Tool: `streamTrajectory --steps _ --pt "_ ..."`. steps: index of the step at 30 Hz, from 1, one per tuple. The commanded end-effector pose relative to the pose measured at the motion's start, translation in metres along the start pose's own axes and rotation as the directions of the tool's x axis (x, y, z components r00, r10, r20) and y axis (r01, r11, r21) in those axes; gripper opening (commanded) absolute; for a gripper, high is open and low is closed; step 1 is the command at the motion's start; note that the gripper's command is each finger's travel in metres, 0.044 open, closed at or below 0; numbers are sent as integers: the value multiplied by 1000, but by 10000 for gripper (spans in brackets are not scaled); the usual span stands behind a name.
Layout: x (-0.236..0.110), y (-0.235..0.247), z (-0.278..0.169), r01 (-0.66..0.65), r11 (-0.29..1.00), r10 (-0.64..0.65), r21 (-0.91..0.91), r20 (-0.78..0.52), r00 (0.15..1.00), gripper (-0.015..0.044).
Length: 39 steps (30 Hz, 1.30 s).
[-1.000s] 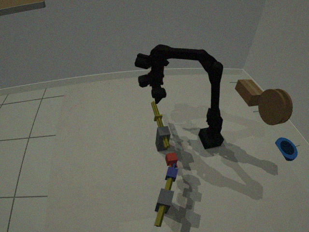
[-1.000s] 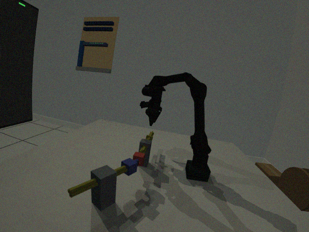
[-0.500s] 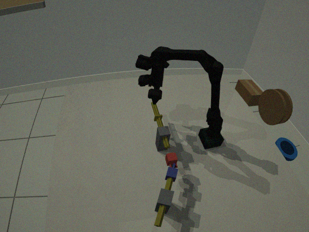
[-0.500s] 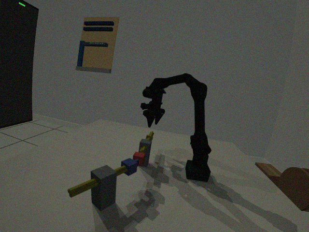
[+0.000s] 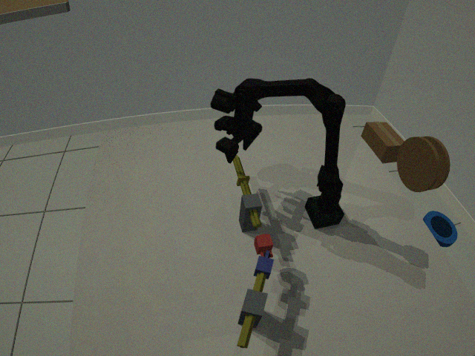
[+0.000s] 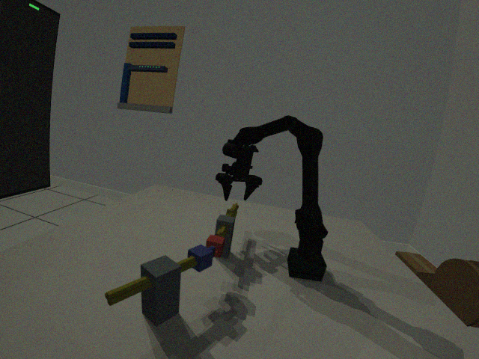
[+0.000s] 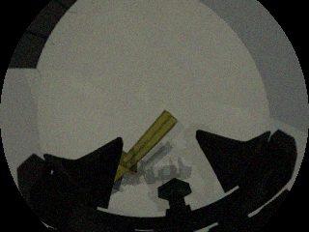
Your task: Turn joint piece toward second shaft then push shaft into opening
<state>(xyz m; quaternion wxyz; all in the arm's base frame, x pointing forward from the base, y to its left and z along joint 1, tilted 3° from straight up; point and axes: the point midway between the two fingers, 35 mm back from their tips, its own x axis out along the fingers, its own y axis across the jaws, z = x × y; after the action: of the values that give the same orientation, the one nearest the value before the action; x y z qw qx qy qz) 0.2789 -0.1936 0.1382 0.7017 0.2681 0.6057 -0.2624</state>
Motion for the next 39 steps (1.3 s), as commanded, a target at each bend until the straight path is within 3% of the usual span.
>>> streamTrajectory --steps 1,10,19,39 --pt "5 0 0 -15 993 14 119 7 1000 440" --pt "19 -2 -2 -42 908 34 417 26 999 440" --pt "33 -4 -4 -69 740 53 669 44 998 440" --pt "55 -3 -3 -71 724 54 686 46 997 440"
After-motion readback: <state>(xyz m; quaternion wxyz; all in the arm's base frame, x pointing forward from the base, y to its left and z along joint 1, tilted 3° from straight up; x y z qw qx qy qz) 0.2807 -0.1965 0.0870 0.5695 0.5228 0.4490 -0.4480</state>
